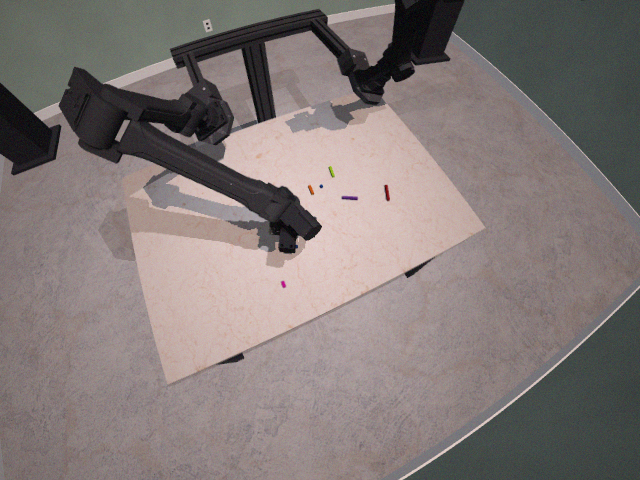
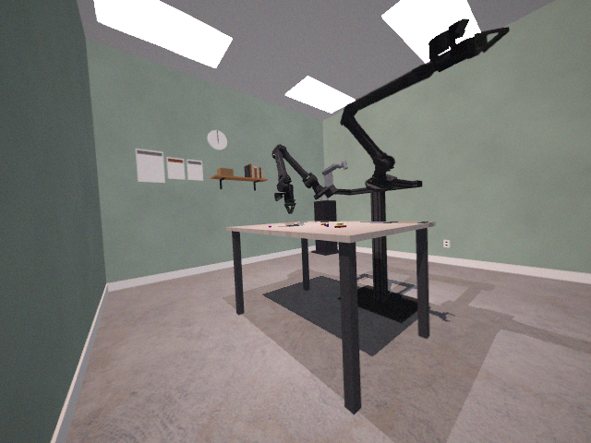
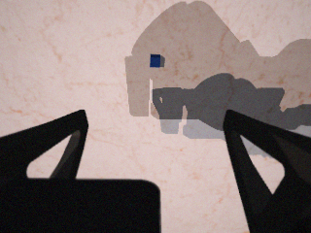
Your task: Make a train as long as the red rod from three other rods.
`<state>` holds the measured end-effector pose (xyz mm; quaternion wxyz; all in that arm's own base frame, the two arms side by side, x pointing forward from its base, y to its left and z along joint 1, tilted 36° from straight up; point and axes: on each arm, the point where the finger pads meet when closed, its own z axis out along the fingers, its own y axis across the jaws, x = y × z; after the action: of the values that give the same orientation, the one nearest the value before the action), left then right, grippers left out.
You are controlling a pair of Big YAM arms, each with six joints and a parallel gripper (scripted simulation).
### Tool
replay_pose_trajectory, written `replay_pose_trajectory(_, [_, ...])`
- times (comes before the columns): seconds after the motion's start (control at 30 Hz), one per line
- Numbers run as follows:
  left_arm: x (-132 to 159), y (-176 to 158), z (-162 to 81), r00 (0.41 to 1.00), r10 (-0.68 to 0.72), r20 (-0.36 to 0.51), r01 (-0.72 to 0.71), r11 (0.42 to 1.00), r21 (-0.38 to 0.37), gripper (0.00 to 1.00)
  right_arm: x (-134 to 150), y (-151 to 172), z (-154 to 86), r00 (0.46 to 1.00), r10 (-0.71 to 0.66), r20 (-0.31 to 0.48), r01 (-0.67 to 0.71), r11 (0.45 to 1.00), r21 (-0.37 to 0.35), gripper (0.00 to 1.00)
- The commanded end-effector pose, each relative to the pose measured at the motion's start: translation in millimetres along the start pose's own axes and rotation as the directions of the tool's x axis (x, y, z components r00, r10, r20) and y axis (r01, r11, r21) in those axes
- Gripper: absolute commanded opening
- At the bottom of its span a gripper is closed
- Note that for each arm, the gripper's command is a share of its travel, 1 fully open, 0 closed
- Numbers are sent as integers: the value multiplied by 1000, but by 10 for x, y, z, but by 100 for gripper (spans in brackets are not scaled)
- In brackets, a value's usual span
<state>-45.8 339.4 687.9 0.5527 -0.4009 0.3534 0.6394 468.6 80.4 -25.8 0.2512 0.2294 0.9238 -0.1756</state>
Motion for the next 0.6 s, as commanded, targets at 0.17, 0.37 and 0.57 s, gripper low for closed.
replay_pose_trajectory(0.17, [-1,46,-29,1000,-4,-7,4,1000,-12,100,-571,0,110,992,-128,-5,128,992,1,100])
replay_pose_trajectory(0.37, [-1,46,-29,1000,-4,-7,4,1000,-12,100,-1090,-97,179,963,-270,-3,270,963,0,100])
replay_pose_trajectory(0.57, [-1,46,-29,1000,-4,-7,4,1000,-12,100,-1425,-196,218,934,-358,0,358,934,1,100])
